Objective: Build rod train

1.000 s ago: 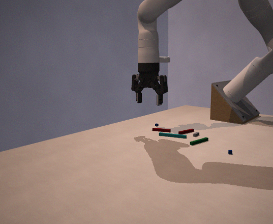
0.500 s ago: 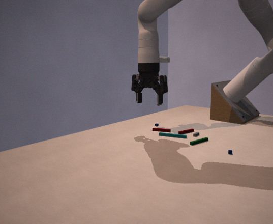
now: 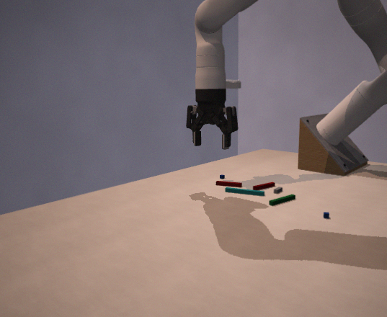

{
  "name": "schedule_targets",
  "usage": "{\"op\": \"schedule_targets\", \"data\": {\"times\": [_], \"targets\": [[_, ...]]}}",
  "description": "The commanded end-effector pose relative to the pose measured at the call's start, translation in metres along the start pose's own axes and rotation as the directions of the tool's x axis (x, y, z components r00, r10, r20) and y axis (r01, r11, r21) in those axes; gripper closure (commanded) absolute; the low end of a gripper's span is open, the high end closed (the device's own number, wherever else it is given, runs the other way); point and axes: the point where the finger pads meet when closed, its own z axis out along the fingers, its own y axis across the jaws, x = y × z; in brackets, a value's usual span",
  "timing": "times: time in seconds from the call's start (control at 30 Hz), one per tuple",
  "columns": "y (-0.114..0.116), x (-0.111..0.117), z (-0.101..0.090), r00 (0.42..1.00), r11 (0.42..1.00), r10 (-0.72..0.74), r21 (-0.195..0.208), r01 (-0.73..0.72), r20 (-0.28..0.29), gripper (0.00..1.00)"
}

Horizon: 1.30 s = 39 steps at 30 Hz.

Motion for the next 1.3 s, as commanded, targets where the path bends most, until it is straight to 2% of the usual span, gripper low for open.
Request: {"op": "schedule_targets", "data": {"times": [0.0, 0.83, 1.27], "targets": [[-0.0004, -0.0004, -0.0011, 1.000, 1.000, 0.000, 0.001, 0.000, 0.002, 0.00], [-0.0001, -0.0002, -0.0012, 1.000, 1.000, 0.004, 0.001, -0.005, 0.001, 0.00], [0.0053, 0.0034, -0.0039, 0.996, 0.996, 0.085, 0.003, -0.085, -0.011, 0.00]]}}
